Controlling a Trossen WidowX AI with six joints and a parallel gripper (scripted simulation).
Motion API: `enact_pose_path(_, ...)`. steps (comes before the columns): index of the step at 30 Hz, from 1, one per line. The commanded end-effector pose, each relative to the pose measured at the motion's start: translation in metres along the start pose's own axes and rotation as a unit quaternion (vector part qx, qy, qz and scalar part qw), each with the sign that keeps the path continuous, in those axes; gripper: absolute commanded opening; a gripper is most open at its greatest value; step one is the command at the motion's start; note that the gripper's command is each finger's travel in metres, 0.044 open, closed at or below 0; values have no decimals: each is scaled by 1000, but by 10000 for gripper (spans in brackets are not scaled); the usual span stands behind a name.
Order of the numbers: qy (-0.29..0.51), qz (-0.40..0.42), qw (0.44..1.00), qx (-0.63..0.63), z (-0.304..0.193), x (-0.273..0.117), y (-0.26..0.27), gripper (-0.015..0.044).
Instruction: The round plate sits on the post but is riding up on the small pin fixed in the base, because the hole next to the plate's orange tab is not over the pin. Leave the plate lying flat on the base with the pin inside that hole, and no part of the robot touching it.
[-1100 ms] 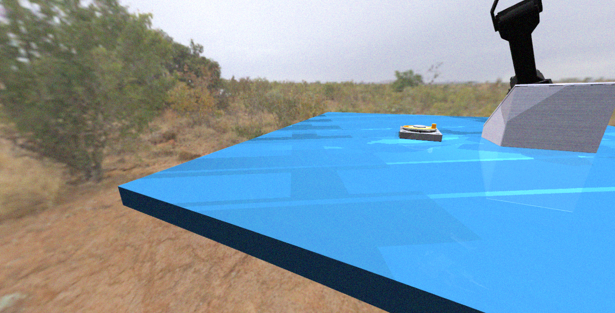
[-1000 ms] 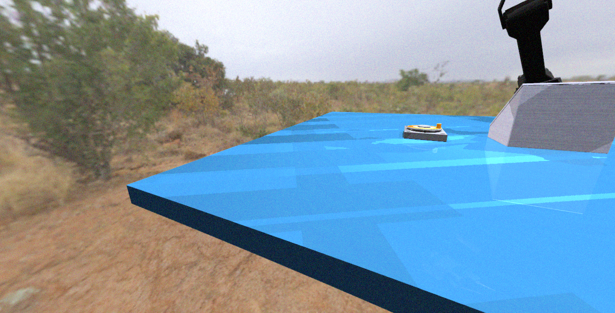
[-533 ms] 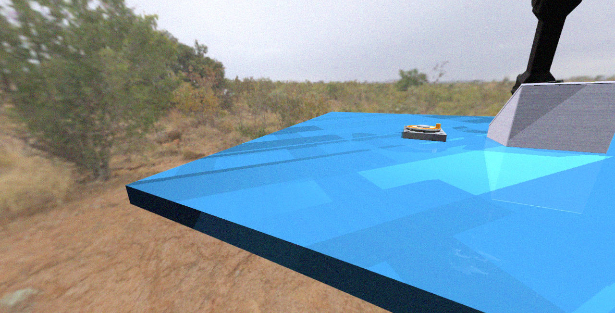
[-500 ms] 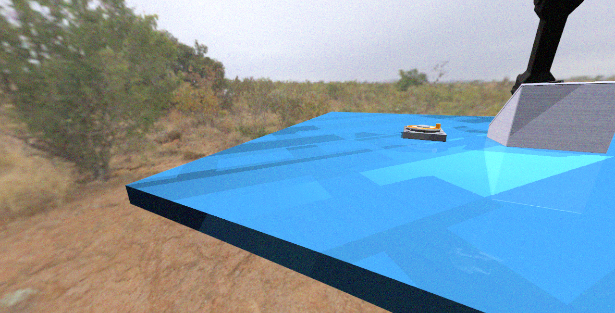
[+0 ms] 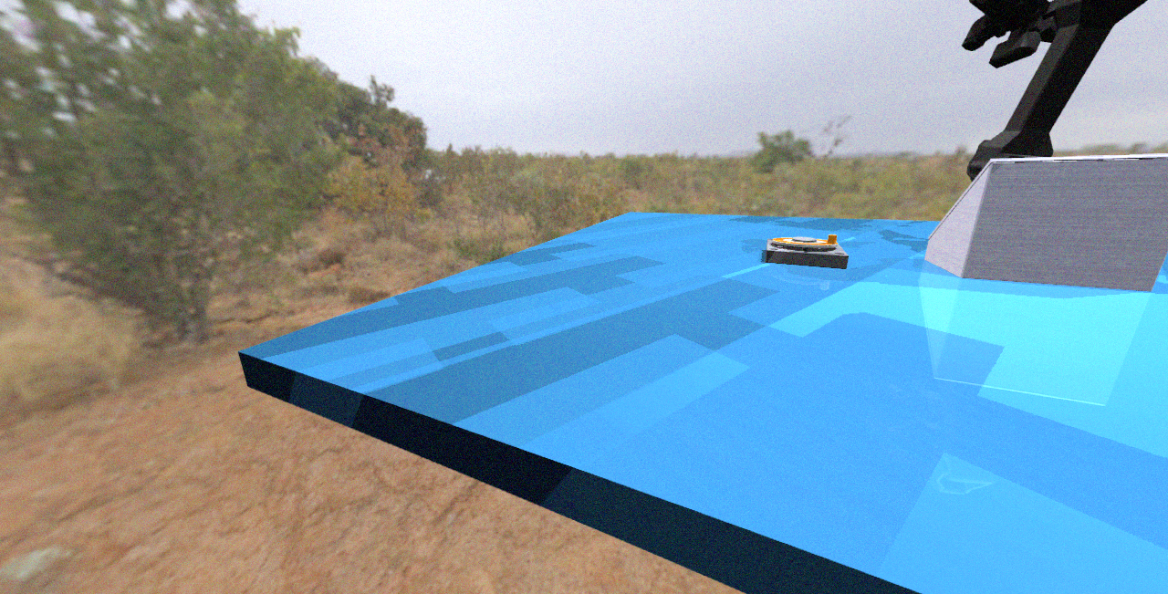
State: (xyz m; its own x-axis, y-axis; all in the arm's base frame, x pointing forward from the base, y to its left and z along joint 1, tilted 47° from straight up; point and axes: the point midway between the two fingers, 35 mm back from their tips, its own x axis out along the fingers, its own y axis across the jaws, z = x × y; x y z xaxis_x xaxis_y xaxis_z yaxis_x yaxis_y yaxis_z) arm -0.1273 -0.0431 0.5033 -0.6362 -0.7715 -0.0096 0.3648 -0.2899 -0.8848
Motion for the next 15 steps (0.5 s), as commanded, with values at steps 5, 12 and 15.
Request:
enact_pose_path(5,-105,132,986,9,103,31,82,0)
enact_pose_path(12,-188,249,949,-36,173,10,160,0)
enact_pose_path(15,-205,289,934,-47,195,-7,196,0)
